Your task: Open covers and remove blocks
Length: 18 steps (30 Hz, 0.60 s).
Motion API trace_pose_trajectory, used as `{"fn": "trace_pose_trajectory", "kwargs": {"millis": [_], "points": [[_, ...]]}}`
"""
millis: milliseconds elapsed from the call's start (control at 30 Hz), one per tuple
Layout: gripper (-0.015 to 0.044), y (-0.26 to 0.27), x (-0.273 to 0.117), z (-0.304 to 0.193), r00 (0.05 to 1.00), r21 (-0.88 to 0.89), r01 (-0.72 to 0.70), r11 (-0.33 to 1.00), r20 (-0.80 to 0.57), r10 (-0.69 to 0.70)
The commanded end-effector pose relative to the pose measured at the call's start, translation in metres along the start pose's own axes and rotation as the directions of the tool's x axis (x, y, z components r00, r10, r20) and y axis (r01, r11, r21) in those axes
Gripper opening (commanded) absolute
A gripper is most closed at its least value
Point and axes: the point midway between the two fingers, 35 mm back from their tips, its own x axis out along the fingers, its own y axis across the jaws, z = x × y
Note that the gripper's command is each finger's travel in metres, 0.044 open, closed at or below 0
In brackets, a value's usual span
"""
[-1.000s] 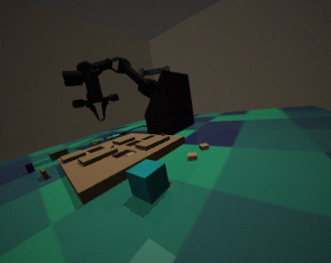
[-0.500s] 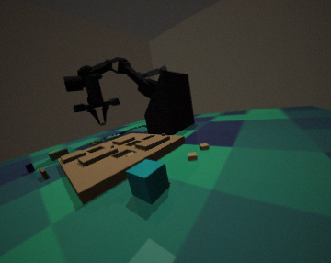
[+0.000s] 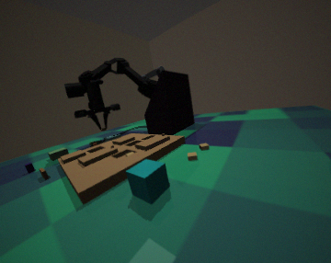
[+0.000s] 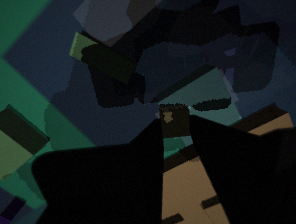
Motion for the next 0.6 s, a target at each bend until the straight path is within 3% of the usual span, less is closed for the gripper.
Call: {"fn": "trace_pose_trajectory", "kwargs": {"millis": [0,567], "points": [[0.008,-0.001,0.008,-0.002,1.0,-0.009,0.006,1.0,-0.003,-0.006],[0.008,-0.002,0.036,0.0,1.0,-0.01,0.003,1.0,0.001,-0.003]]}}
